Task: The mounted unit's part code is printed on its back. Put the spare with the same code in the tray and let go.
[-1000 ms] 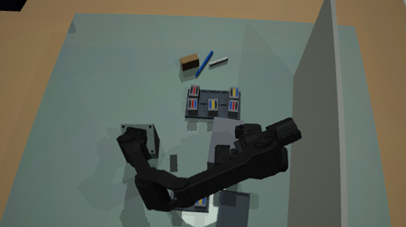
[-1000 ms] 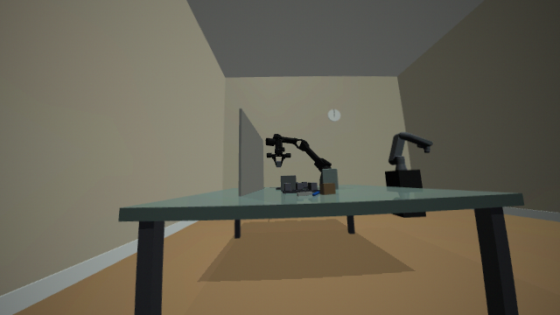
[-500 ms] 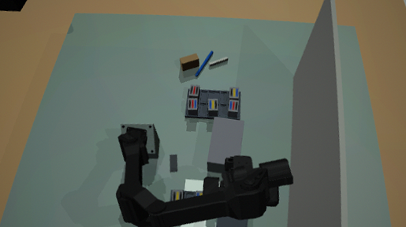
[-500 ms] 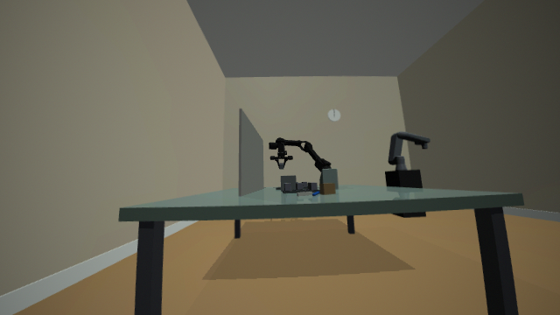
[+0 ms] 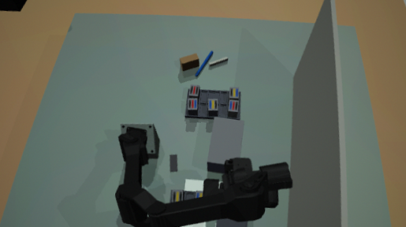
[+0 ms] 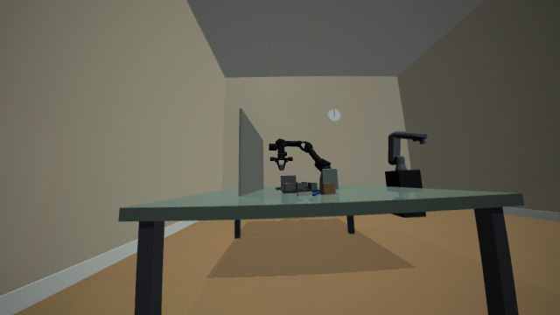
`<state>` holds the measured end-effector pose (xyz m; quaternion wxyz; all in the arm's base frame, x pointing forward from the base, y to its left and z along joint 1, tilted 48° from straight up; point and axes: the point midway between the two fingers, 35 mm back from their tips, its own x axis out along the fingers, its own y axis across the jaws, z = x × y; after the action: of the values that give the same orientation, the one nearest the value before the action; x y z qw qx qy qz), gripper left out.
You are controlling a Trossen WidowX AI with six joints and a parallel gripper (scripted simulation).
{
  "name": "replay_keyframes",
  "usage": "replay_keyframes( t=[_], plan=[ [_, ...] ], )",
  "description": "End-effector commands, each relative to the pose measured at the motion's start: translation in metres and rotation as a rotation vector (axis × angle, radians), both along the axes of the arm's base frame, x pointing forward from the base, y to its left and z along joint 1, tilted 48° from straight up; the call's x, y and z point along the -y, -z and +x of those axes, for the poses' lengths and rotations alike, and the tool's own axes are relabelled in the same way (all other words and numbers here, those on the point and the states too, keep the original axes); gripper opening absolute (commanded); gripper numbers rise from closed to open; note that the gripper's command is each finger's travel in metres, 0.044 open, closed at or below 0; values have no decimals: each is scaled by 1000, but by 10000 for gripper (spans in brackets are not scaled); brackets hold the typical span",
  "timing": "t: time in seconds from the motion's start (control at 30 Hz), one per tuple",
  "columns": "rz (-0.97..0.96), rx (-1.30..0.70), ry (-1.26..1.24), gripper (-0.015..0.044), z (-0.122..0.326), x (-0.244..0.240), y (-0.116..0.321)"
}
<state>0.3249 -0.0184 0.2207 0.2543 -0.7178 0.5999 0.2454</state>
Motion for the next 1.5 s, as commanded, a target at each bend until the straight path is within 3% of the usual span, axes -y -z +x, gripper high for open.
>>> replay_keyframes(
  t=[0.0,1.47],
  plan=[
    [-1,-1,-4,0,1,3,2],
    [11,-7,2,0,11,29,29]
  ],
)
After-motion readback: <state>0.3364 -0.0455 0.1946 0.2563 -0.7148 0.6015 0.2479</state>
